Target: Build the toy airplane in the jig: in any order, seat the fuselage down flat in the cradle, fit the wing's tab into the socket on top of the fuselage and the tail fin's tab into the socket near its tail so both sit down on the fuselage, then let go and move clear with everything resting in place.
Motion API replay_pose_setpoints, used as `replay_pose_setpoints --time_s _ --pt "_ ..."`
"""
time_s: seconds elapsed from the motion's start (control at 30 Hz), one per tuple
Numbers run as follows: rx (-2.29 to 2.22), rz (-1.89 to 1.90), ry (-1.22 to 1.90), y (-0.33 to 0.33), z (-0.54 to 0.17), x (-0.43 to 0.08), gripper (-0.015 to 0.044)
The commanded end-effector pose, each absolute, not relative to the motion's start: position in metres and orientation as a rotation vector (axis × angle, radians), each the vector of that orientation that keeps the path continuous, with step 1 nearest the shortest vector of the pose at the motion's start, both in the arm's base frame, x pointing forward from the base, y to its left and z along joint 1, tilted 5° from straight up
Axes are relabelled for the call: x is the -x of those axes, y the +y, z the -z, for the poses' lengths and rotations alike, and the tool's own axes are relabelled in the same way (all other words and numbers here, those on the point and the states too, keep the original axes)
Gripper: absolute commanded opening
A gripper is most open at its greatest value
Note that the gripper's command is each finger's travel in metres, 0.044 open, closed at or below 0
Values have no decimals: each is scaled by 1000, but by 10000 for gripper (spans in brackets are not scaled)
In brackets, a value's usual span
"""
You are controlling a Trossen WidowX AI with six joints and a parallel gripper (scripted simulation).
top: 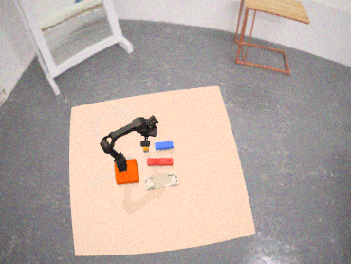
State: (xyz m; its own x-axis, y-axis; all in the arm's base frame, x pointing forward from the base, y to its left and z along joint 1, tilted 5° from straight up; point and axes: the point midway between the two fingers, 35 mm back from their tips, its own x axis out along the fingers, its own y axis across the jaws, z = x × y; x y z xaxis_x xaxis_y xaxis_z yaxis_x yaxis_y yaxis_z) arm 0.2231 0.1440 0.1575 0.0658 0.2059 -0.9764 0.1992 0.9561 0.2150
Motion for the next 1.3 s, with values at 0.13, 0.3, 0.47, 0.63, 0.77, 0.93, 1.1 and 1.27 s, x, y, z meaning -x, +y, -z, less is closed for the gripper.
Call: replay_pose_setpoints --time_s 0.13,0.3,0.47,0.63,0.77,0.93,1.1,1.27 --pt "-122 113 1597 47 -102 -277 440" --pt "-70 104 1619 30 -93 -281 440" --pt "-70 104 1619 30 -91 -282 440" --pt "-70 104 1620 29 -42 -279 440" --pt "-70 104 1620 29 -40 -279 440" --pt "-70 104 1620 28 -26 -278 440" --pt "-70 104 1620 28 -25 -278 440" --pt "-69 104 1620 28 -18 -278 440"
